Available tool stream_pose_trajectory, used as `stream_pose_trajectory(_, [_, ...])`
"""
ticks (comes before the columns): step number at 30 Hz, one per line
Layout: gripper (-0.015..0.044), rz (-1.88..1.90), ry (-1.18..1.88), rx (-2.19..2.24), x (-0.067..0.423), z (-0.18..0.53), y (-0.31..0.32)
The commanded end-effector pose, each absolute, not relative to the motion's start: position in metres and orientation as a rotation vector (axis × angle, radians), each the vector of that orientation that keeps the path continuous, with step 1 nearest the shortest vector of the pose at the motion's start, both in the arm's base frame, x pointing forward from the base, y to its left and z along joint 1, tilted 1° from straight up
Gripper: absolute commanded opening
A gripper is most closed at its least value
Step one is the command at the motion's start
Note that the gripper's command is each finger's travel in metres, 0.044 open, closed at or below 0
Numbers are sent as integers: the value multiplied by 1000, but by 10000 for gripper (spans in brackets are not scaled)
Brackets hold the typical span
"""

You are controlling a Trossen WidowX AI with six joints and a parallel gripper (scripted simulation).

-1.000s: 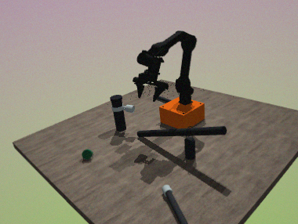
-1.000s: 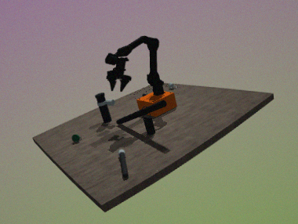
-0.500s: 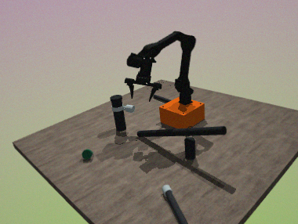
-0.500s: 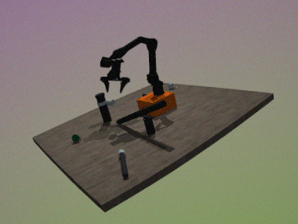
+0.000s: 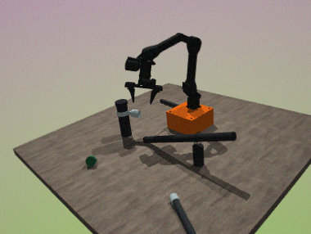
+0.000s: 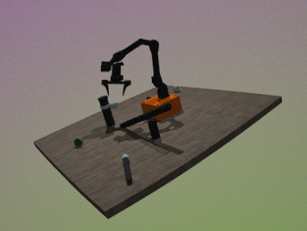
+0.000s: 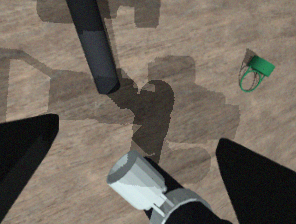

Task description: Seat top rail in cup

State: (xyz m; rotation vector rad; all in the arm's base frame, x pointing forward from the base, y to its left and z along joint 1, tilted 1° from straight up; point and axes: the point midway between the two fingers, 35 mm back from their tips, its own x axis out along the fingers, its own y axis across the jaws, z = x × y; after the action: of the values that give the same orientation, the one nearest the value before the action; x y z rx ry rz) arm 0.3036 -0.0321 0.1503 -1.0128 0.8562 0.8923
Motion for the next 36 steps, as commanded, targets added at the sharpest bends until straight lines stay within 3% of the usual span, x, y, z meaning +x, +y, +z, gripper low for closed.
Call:
stream_pose_trajectory(1, [440,1153,517,-1454,294,151,-95])
stream_pose_trajectory(9, [440,1261,346,-1702,292,150,-102])
stream_pose_trajectory(29, [440,1261,346,-1702,292,150,-102])
stream_pose_trajectory(36, [440,1261,345,-1702,293,108,-102])
